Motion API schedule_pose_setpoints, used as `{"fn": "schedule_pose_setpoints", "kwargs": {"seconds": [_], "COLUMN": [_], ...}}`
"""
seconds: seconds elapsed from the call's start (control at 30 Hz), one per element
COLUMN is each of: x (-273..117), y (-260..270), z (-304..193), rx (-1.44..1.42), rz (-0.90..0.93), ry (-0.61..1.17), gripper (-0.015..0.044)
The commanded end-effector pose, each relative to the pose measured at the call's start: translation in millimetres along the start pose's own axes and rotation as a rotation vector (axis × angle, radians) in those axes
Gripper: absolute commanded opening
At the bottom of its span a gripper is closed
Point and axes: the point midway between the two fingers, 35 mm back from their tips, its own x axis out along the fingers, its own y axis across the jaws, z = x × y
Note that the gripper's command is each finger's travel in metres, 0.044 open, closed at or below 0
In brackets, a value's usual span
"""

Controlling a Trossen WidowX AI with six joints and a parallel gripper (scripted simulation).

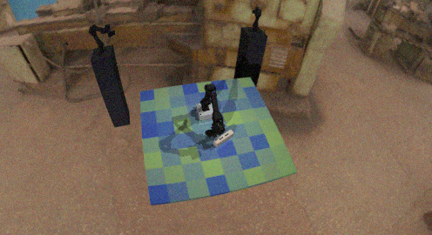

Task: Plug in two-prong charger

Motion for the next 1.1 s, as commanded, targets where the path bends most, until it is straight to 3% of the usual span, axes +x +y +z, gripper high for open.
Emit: {"fn": "schedule_pose_setpoints", "kwargs": {"seconds": [0.0, 1.07], "x": [-1.3, -1.3], "y": [0.8, 3.5], "z": [7.4, 16.9], "rx": [0.015, 0.028], "rz": [0.004, 0.005], "ry": [-0.006, -0.007], "gripper": [0.0000, 0.0000]}}
